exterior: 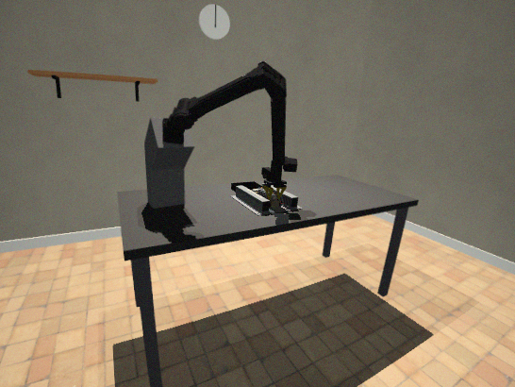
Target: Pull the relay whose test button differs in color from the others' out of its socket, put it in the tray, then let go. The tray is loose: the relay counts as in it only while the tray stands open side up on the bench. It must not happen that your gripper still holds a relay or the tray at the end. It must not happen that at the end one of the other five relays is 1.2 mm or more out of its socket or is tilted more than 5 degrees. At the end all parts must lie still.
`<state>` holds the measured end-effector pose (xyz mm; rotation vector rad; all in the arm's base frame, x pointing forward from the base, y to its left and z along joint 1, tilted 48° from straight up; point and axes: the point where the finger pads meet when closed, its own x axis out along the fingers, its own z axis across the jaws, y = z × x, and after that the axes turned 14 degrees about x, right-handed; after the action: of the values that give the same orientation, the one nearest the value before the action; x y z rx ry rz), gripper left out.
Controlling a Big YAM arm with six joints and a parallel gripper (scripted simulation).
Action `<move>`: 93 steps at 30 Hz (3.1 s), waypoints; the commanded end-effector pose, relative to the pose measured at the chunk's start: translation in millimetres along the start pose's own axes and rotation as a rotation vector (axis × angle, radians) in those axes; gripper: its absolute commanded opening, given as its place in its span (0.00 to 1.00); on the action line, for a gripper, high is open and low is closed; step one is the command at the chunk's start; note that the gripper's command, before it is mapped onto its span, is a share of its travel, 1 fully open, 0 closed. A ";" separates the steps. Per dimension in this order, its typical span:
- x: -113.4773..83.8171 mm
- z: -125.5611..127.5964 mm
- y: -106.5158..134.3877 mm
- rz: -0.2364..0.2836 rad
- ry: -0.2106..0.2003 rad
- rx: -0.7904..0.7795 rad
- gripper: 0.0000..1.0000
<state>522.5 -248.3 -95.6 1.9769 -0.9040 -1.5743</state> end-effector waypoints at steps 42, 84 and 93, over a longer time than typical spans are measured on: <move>-8.7 -13.8 7.9 0.001 0.027 0.017 0.00; -8.6 -14.0 7.8 0.001 0.028 0.018 0.00; -8.6 -14.0 7.8 0.001 0.028 0.018 0.00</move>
<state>521.9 -248.4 -95.4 1.9742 -0.9038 -1.5764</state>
